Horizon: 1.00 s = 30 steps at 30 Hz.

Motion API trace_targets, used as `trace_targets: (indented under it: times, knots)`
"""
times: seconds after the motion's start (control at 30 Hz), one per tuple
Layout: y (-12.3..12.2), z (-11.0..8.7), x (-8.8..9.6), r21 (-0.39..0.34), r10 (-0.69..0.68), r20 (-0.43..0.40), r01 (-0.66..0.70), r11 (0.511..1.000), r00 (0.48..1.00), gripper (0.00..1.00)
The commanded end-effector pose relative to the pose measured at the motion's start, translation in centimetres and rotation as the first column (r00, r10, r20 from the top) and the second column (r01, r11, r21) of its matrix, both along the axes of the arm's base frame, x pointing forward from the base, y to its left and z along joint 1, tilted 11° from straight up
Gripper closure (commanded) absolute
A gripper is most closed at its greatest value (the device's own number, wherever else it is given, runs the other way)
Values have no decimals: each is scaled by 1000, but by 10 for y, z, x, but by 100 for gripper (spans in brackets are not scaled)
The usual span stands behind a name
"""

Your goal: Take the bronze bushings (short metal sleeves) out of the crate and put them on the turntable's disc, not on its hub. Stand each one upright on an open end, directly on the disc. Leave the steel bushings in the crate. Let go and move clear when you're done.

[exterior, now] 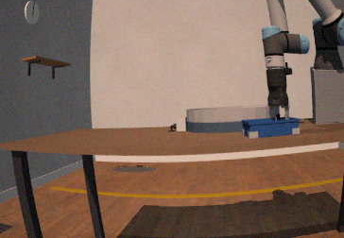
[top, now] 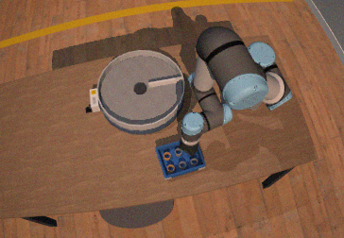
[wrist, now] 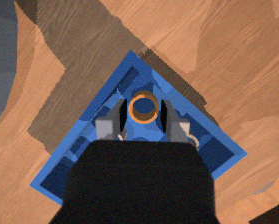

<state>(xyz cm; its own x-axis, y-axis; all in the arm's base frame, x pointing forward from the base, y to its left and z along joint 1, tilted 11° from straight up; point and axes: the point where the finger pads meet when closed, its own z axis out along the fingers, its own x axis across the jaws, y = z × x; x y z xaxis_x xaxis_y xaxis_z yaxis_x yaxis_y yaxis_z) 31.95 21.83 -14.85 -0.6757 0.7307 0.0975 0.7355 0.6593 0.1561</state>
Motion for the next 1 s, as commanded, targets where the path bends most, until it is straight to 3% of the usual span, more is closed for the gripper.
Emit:
trace_targets:
  times: [0.0,0.27,0.97]
  knots:
    - [3,-8,3,0,1,6,-1,1000,1000,24]
    - [4,-18,3,0,1,6,-1,1000,1000,24]
    - [4,-18,3,0,1,5,-1,1000,1000,24]
